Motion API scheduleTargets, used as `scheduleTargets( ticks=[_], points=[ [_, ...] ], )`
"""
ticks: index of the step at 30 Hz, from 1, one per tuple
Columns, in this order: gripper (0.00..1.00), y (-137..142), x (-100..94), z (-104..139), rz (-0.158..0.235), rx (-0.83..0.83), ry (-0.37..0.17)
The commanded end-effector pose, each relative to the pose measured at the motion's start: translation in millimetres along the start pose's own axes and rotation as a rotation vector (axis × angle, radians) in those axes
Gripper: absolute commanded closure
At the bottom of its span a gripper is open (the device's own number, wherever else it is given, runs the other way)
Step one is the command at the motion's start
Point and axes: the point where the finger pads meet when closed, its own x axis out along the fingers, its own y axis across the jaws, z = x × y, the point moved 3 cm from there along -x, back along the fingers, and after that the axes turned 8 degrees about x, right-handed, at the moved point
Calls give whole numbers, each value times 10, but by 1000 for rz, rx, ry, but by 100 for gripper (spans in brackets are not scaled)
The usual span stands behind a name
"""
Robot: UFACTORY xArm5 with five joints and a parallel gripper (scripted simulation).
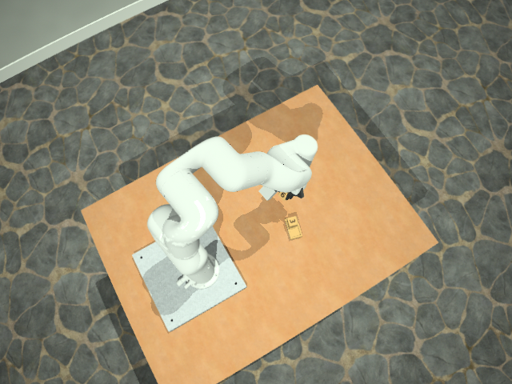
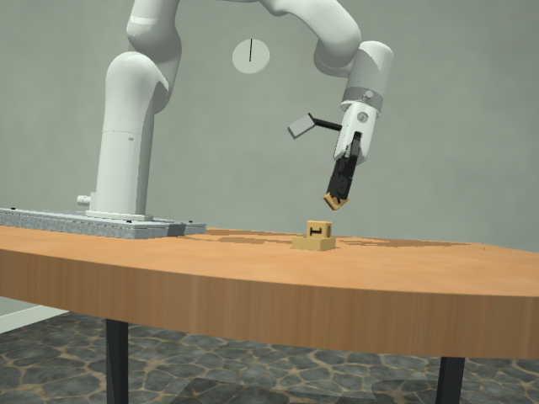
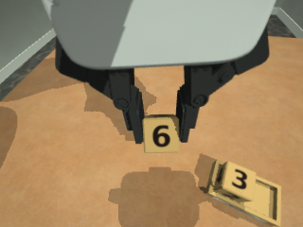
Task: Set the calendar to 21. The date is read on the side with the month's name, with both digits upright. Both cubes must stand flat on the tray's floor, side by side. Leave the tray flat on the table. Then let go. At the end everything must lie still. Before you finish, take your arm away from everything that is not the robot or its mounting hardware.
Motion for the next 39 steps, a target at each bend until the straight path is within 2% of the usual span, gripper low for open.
scheduleTargets(
  ticks=[1, 3, 6, 11, 13, 16, 20, 24, 30, 34, 39],
  points=[
    [71, 7, -12, 47, -10, 0, 72],
    [71, 10, -9, 66, -15, 0, 105],
    [71, 16, -4, 104, -26, 0, 186],
    [71, 17, -3, 111, -29, 0, 201],
    [71, 19, 2, 129, -33, 0, 235],
    [71, 24, 12, 166, -45, 0, 315],
    [71, 25, 17, 179, -49, 0, 342],
    [71, 31, 37, 225, -63, 0, 445],
    [71, 33, 43, 237, -67, 0, 472],
    [71, 38, 69, 280, -81, 0, 574],
    [71, 41, 81, 297, -87, 0, 615]
  ],
)
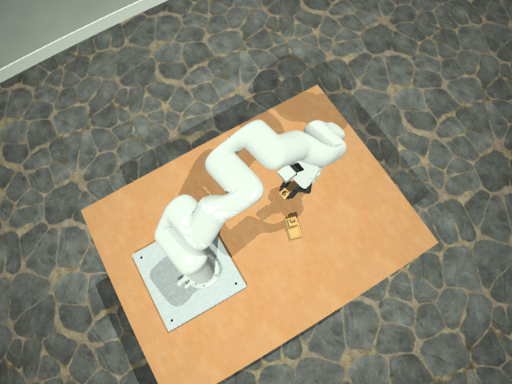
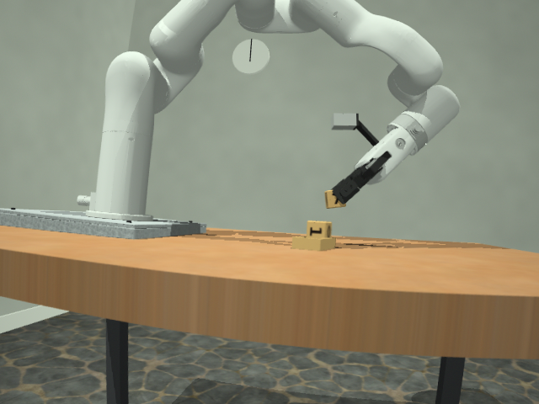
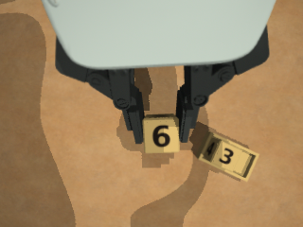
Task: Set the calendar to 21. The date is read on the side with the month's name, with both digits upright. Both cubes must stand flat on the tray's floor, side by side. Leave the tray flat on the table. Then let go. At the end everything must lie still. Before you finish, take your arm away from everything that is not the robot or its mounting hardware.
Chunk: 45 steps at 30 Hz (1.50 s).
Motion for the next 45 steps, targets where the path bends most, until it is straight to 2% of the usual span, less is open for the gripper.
scheduleTargets(
  ticks=[1, 2, 4, 7, 28, 45],
  points=[
    [71, 5, -23, 38, -11, 0, 76],
    [71, 7, -22, 51, -14, 0, 102],
    [71, 7, -22, 51, -14, 0, 102],
    [71, 10, -16, 72, -21, 0, 152],
    [71, 11, -6, 83, -22, 0, 154],
    [71, 28, 106, 200, -22, 0, 154]
  ],
)
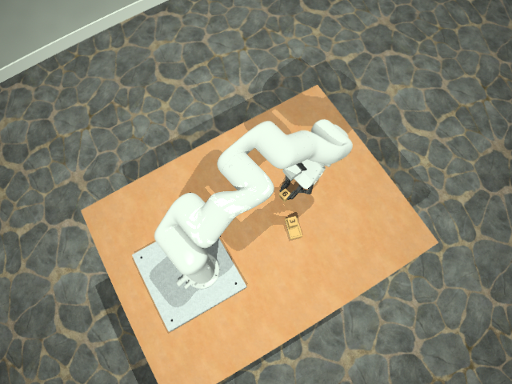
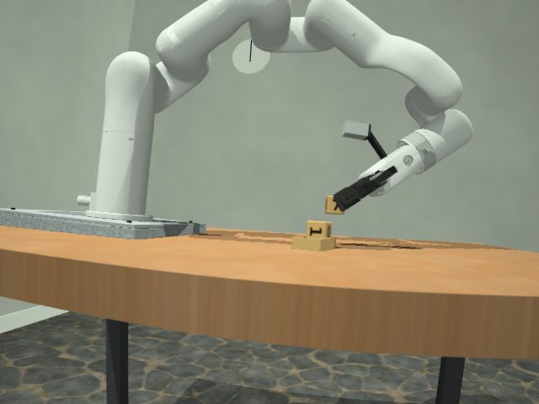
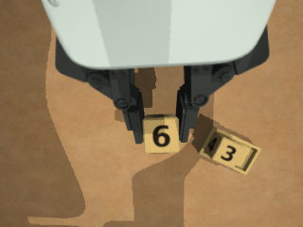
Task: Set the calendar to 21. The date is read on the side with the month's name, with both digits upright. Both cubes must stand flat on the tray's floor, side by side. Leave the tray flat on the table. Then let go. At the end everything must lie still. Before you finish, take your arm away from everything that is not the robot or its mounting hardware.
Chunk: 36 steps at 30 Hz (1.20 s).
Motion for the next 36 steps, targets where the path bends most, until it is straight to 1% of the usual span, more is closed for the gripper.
scheduleTargets(
  ticks=[1, 24, 36],
  points=[
    [71, 8, 27, 54, 0, 0, -3],
    [71, 48, 222, 338, 1, 0, -3],
    [71, 57, 268, 405, 1, 0, -3]
  ],
)
